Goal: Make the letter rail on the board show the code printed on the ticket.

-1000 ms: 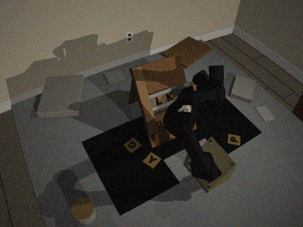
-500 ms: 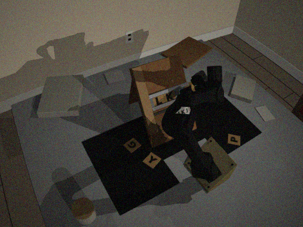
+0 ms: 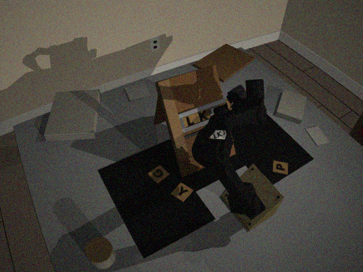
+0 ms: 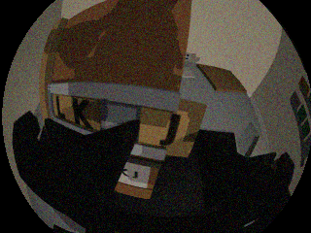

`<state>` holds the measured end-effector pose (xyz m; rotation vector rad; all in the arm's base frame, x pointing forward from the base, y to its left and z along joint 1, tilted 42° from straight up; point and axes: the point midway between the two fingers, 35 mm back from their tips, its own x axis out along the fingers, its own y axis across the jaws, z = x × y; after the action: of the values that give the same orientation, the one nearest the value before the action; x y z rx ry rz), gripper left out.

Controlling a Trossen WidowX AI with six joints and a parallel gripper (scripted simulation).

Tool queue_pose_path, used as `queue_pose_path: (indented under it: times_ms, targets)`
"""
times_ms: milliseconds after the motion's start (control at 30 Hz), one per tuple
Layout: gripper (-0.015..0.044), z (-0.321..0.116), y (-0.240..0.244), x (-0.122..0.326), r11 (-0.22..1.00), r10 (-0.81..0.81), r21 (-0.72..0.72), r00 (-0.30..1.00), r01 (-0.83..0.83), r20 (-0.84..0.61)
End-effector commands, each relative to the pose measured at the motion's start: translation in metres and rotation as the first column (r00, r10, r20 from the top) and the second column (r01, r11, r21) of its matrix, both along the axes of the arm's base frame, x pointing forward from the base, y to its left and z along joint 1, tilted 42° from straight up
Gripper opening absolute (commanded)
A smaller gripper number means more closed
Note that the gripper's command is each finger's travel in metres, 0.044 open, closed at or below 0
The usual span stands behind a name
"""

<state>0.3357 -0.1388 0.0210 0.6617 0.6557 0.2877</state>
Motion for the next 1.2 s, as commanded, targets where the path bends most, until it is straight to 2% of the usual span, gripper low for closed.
queue_pose_path:
  times_ms: [0,1167]
  targets:
    - [0.0,0.0,0.003,-0.001,1.0,-0.001,0.004,1.0,0.001,-0.007]
    - [0.0,0.011,0.014,-0.001,1.0,-0.001,0.005,1.0,0.001,-0.007]
